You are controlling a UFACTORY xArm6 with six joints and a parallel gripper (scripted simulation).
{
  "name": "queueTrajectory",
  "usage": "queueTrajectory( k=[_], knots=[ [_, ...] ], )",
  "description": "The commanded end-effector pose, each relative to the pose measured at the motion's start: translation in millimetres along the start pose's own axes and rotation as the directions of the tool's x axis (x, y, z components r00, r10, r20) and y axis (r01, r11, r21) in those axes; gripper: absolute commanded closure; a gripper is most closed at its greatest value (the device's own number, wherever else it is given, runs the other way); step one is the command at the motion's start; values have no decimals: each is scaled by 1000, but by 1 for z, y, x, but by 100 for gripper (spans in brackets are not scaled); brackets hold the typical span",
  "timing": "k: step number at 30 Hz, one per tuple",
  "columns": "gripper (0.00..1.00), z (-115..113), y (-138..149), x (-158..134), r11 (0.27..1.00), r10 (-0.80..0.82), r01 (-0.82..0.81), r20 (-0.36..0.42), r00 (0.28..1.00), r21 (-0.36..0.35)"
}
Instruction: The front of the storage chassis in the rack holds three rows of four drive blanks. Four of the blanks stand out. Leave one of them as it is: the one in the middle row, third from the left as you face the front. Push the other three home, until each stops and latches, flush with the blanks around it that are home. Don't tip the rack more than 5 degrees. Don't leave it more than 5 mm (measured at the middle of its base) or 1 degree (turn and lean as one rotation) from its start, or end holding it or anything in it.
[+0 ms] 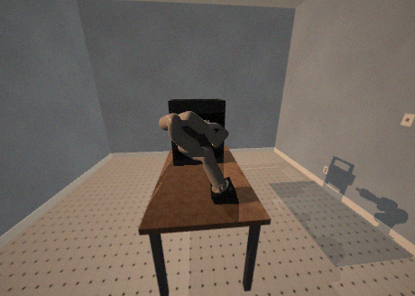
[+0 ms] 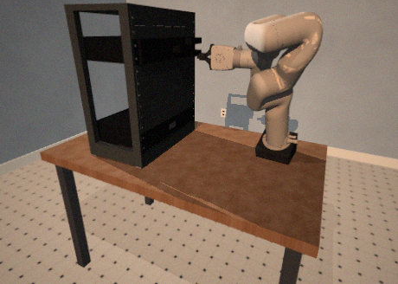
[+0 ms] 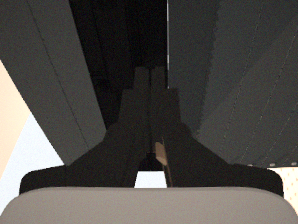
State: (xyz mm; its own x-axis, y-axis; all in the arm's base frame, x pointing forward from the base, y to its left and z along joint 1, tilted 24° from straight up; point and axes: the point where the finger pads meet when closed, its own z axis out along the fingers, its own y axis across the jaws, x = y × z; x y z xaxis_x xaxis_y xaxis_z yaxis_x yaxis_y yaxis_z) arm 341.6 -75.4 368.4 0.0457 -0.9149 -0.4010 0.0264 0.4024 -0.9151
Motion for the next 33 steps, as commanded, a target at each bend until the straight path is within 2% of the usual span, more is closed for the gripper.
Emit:
queueTrajectory(
  k=[1, 5, 20, 33],
  knots=[
    [100, 0, -1, 10, 1000, -2, 2, 1, 1000, 2],
    [100, 0, -1, 18, 1000, -2, 2, 1, 1000, 2],
    [100, -3, -4, 98, 1000, -2, 2, 1, 1000, 2],
    [100, 1, -4, 106, 1000, -2, 2, 1, 1000, 2]
  ],
)
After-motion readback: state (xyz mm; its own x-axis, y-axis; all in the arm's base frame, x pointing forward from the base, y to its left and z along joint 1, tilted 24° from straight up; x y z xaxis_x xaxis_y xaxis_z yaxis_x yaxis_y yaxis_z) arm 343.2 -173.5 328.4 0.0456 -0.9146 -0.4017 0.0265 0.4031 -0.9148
